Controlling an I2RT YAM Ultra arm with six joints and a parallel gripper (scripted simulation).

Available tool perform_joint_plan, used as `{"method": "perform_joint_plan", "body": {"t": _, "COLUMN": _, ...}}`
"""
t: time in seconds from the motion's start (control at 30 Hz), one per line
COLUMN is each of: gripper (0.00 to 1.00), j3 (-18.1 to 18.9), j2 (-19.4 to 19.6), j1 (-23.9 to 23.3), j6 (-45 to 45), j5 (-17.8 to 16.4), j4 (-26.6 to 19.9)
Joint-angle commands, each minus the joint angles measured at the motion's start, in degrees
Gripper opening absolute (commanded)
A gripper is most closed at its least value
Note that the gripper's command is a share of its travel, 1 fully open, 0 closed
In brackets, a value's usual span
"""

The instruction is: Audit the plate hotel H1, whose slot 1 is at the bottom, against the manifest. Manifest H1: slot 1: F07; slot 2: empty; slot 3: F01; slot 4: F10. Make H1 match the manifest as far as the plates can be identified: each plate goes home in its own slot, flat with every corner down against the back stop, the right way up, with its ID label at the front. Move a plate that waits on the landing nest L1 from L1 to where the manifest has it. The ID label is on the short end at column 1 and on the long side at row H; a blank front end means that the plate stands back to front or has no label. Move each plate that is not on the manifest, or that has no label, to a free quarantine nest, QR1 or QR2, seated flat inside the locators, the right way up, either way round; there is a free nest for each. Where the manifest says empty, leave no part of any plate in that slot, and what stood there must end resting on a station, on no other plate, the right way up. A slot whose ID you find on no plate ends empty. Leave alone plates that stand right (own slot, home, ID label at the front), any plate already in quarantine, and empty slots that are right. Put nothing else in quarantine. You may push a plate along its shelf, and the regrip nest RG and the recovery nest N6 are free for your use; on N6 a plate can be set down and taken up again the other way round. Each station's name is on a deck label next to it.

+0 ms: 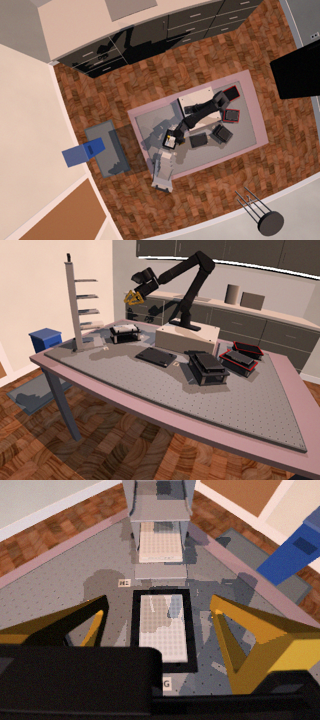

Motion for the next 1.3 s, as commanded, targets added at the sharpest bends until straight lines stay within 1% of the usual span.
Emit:
{"method": "perform_joint_plan", "body": {"t": 0.0, "gripper": 1.00, "j3": -1.0, "j2": 0.8, "j1": -0.1, "j6": -0.5, "j5": -0.7, "j4": 3.9}}
{"method": "perform_joint_plan", "body": {"t": 0.27, "gripper": 1.00, "j3": -5.3, "j2": 5.2, "j1": -0.3, "j6": -0.6, "j5": -0.9, "j4": 12.5}}
{"method": "perform_joint_plan", "body": {"t": 0.33, "gripper": 1.00, "j3": -5.3, "j2": 5.2, "j1": -0.3, "j6": -0.6, "j5": -0.9, "j4": 12.5}}
{"method": "perform_joint_plan", "body": {"t": 0.63, "gripper": 1.00, "j3": -9.3, "j2": 12.0, "j1": -0.6, "j6": -0.8, "j5": -1.1, "j4": 23.3}}
{"method": "perform_joint_plan", "body": {"t": 0.67, "gripper": 1.00, "j3": -9.5, "j2": 12.4, "j1": -0.6, "j6": -0.8, "j5": -1.2, "j4": 23.9}}
{"method": "perform_joint_plan", "body": {"t": 1.27, "gripper": 1.00, "j3": -9.5, "j2": 12.5, "j1": -0.6, "j6": -0.8, "j5": -1.1, "j4": 23.9}}
